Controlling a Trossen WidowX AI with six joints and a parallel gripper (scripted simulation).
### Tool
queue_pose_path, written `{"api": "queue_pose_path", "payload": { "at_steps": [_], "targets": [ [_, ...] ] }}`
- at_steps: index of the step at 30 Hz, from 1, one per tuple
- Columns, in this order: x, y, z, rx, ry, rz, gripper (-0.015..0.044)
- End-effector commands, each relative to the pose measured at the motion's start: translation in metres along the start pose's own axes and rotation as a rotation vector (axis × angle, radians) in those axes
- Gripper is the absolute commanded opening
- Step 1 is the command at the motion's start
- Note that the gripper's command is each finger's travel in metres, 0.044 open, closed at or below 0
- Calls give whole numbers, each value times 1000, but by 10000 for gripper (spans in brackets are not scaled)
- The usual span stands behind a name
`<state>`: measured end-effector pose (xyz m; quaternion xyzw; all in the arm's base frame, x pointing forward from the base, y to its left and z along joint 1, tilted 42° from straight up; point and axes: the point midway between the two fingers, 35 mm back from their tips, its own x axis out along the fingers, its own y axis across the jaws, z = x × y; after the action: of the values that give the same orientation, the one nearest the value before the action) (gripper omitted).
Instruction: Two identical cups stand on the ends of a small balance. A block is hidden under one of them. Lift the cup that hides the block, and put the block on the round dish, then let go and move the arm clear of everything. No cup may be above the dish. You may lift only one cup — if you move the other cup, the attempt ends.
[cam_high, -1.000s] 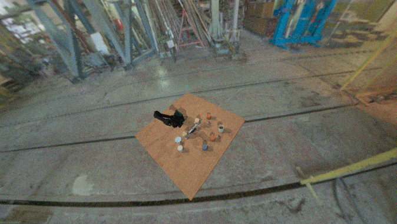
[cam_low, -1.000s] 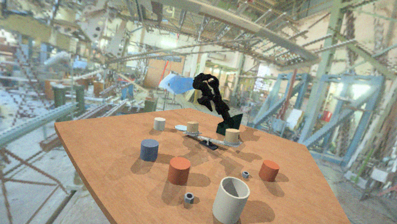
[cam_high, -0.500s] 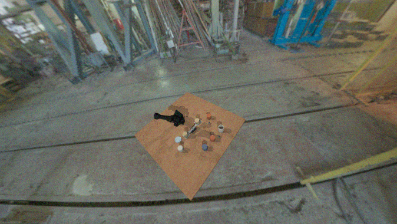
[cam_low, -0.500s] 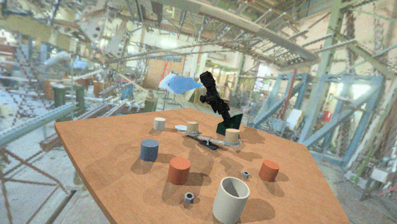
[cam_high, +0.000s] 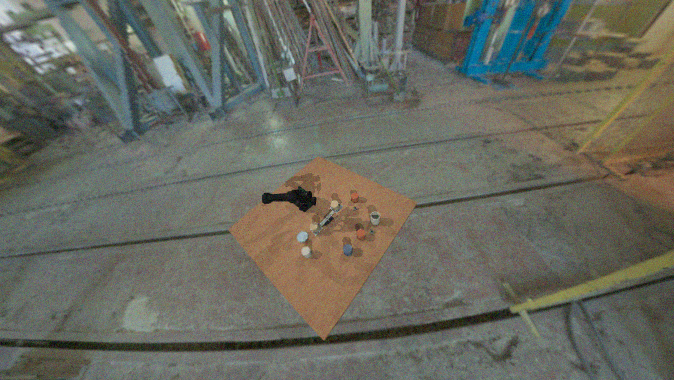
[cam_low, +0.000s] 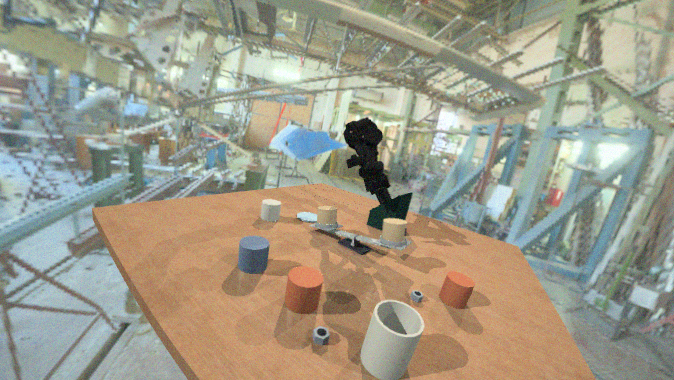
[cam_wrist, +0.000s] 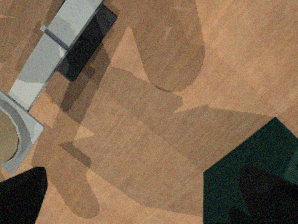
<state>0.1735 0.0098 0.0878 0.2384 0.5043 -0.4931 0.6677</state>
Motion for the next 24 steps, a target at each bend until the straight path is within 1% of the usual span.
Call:
{"api": "queue_pose_path", "payload": {
  "at_steps": [1,24],
  "targets": [
    [0,5,-4,-118,-75,6,440],
    [-19,37,-34,-737,-551,28,440]
  ]
}}
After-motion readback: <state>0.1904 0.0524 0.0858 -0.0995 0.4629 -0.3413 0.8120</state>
